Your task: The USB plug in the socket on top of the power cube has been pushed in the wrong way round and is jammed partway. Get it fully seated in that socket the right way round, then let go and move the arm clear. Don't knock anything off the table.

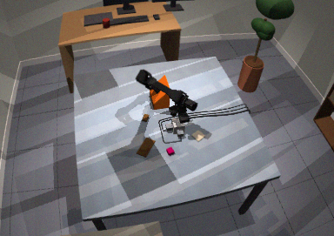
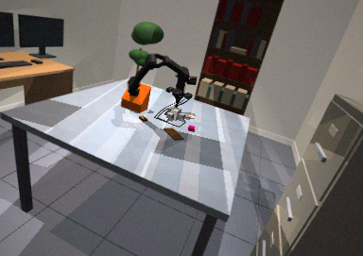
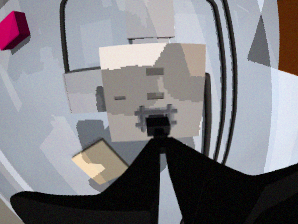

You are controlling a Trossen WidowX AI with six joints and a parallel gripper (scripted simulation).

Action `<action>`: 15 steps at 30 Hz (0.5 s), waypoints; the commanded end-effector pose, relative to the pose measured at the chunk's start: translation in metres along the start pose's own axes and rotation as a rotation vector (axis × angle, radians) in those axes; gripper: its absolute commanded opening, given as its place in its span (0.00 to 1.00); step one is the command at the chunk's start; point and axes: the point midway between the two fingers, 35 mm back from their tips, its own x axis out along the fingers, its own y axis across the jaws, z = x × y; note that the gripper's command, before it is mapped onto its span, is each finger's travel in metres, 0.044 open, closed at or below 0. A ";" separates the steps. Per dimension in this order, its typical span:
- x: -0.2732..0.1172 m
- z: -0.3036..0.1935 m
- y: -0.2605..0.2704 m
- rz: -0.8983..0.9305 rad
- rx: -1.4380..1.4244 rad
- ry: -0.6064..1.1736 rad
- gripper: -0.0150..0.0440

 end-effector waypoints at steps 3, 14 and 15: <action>0.001 0.000 0.000 0.002 -0.004 -0.003 0.25; 0.003 0.000 0.000 0.002 -0.004 -0.003 0.25; 0.003 0.000 0.000 0.002 -0.004 -0.003 0.25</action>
